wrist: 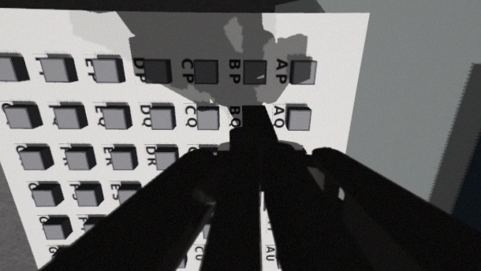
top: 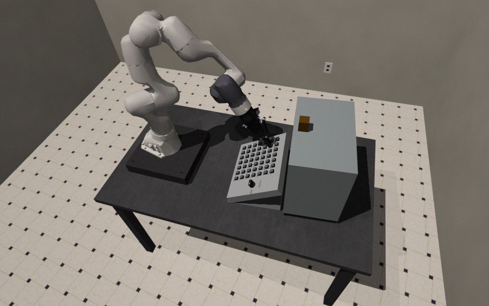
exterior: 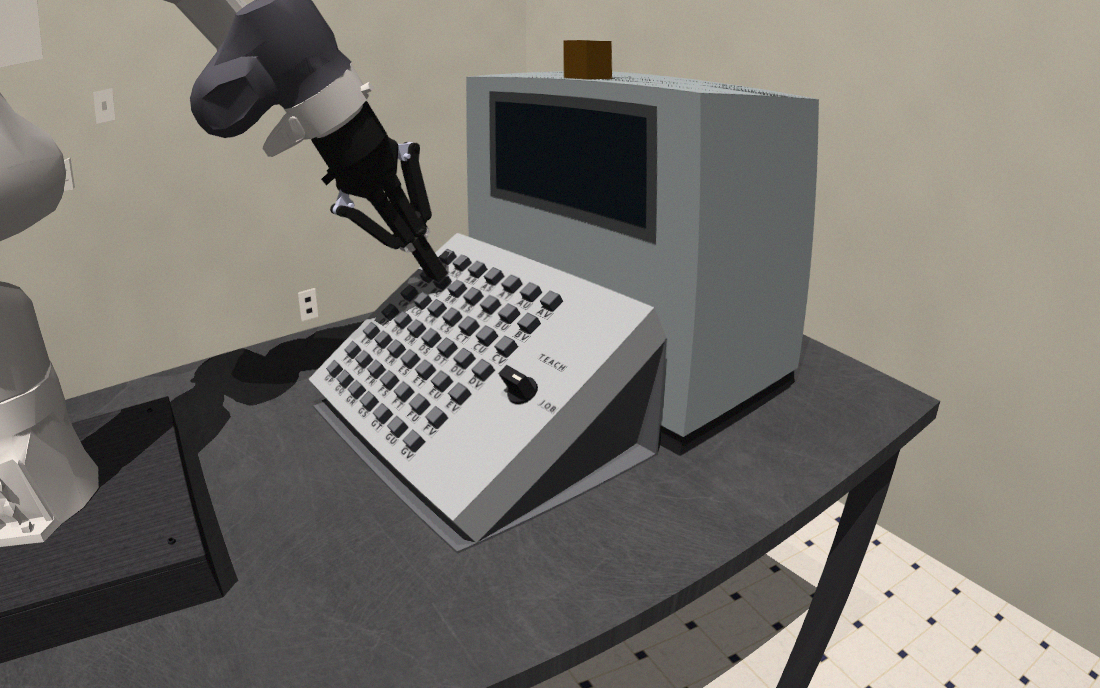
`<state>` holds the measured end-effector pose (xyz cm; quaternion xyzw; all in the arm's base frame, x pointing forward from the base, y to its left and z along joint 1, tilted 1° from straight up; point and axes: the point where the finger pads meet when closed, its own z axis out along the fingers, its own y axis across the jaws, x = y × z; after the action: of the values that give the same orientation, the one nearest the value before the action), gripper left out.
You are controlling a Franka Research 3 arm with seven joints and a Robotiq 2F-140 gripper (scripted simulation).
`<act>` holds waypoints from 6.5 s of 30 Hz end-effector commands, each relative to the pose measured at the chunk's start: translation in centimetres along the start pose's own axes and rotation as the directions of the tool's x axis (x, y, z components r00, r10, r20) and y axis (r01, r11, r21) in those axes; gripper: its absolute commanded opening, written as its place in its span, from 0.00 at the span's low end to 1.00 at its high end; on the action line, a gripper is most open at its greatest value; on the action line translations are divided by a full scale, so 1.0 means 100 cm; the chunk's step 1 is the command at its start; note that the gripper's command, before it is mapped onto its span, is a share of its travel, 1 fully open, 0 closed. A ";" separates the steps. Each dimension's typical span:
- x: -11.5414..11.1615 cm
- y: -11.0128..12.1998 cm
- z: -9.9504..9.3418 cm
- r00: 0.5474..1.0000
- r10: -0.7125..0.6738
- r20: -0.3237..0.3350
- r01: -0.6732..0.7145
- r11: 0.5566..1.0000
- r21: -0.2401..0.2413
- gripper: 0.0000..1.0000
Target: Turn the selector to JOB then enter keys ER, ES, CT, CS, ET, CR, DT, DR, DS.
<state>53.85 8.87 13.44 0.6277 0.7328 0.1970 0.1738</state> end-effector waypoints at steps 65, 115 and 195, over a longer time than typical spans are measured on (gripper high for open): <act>0.001 0.001 0.010 1.000 0.016 0.000 -0.016 1.000 0.002 0.10; -0.059 -0.030 -0.023 1.000 0.016 0.000 -0.016 1.000 0.002 0.10; -0.067 -0.034 0.007 1.000 0.016 0.000 -0.016 1.000 0.002 0.10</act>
<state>52.17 1.92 11.17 0.6380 0.7249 0.1979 0.1685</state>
